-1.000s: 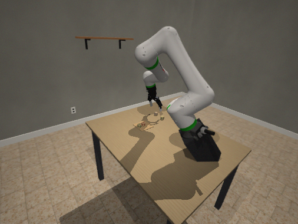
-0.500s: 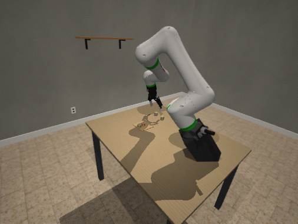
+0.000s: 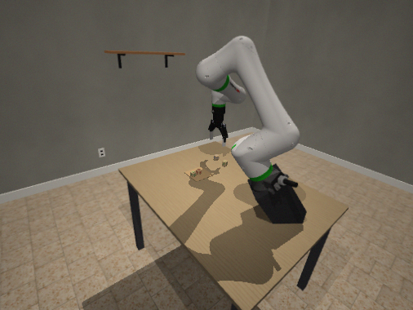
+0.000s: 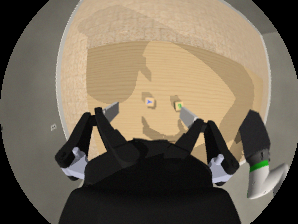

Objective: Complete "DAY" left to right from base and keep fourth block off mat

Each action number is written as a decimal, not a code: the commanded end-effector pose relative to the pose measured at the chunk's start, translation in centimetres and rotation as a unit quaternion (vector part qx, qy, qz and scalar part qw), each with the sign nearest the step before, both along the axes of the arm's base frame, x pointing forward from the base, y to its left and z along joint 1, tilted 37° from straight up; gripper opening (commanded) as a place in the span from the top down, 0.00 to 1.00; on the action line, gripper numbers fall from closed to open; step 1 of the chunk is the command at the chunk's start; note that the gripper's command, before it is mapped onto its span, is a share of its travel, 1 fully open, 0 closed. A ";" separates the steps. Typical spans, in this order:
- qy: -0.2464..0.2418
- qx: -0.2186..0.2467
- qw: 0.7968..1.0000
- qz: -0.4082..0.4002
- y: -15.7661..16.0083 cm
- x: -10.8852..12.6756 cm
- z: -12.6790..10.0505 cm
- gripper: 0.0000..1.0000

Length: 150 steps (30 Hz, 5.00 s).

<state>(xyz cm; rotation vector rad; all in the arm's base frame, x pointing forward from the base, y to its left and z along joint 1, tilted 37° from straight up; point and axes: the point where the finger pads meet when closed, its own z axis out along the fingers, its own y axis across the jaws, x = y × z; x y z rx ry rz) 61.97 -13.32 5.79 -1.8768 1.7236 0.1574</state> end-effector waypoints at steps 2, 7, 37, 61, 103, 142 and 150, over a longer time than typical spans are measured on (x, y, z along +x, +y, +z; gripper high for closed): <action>0.004 0.026 1.000 0.009 -0.6 -0.3 0.7 0.00; 0.004 0.026 1.000 0.009 -0.6 -0.3 0.7 0.00; 0.005 0.025 1.000 0.009 1.1 0.6 -1.8 0.60; 0.005 0.025 1.000 0.009 1.1 0.6 -1.8 0.60; 0.004 0.026 1.000 0.009 3.1 1.7 -4.9 0.60; 0.004 0.026 1.000 0.009 3.9 2.2 -6.1 0.60; 0.004 0.026 1.000 0.009 4.6 2.5 -7.1 0.60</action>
